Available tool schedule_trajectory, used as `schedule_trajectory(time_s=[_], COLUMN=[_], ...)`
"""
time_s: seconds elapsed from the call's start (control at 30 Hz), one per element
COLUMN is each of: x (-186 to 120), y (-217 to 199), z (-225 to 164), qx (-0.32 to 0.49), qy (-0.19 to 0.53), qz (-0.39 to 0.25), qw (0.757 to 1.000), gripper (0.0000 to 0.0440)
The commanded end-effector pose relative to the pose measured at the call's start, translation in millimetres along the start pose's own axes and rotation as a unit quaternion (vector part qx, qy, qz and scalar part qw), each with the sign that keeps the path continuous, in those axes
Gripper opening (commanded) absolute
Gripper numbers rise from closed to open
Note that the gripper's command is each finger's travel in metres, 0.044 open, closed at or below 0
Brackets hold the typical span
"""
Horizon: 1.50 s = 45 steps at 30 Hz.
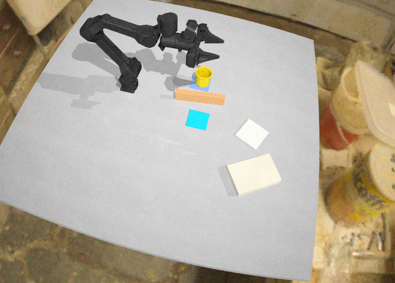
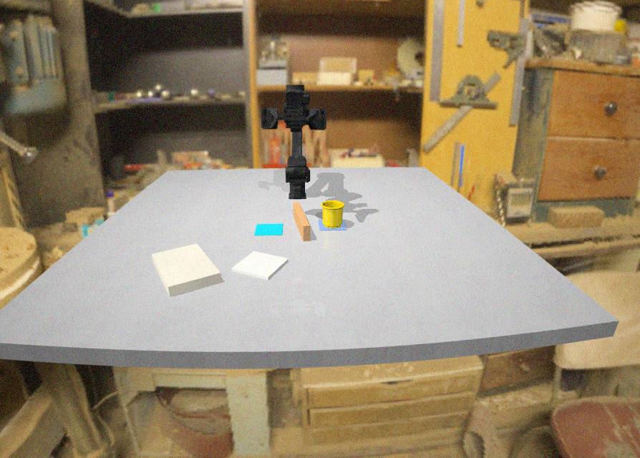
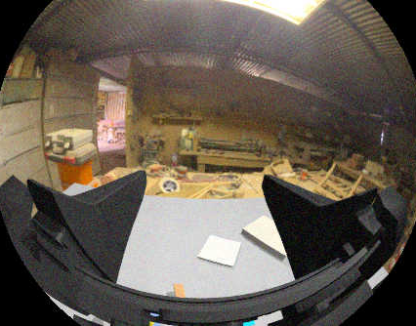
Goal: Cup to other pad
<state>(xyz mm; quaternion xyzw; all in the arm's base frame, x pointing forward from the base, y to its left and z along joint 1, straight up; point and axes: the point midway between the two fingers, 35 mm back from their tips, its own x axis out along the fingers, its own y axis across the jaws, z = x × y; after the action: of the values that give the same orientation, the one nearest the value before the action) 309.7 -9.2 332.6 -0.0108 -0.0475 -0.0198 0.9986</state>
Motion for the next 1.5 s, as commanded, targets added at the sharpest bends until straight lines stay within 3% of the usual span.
schedule_trajectory(time_s=[0.0, 0.4, 0.5, 0.7, 1.47], x=[0, 1, 2, 6, 18], y=[1, 9, 13, 20, 50], z=[1, 1, 0, 3, 3], qx=[0.000, 0.022, 0.034, 0.063, 0.188], qy=[0.000, 0.036, 0.050, 0.073, 0.192], qz=[0.002, 0.018, 0.023, 0.035, 0.053], qw=[1.000, 0.999, 0.998, 0.995, 0.962], gripper=[0.0374, 0.0067, 0.0077, 0.0160, 0.0147])
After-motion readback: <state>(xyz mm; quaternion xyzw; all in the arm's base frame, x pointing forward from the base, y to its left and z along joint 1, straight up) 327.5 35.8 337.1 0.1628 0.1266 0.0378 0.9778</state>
